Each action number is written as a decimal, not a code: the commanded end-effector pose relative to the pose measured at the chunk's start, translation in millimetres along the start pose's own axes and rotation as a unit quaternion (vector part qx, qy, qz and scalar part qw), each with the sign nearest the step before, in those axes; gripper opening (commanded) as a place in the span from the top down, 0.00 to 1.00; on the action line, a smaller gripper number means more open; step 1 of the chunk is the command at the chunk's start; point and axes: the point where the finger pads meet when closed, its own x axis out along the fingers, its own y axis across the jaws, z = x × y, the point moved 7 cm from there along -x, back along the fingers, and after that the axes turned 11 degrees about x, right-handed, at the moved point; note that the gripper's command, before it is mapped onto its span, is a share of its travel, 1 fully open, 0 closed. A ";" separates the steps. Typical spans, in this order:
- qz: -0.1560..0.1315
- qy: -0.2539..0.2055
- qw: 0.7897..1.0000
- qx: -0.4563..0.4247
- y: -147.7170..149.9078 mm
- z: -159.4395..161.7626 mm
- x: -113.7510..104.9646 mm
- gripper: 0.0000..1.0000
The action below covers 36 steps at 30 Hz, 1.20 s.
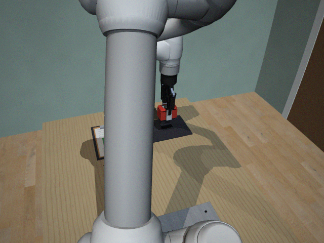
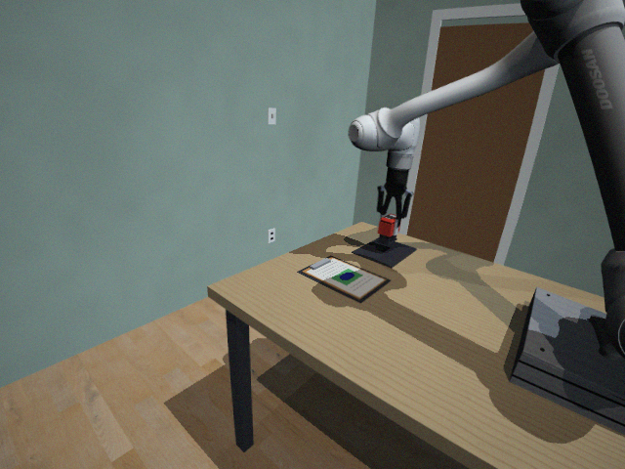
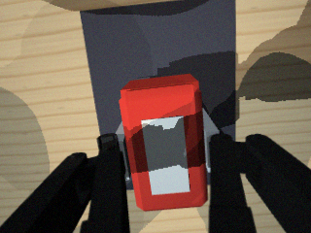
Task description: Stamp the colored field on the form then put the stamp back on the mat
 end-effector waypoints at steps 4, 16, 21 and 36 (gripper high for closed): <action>0.001 0.000 1.000 0.003 -0.8 -2.5 -0.3 0.80; 0.001 0.000 1.000 0.003 -0.8 -2.5 4.7 0.80; 0.001 0.000 1.000 0.003 -0.7 -2.5 15.0 0.80; 0.001 0.000 1.000 0.003 -0.5 -2.5 38.4 0.80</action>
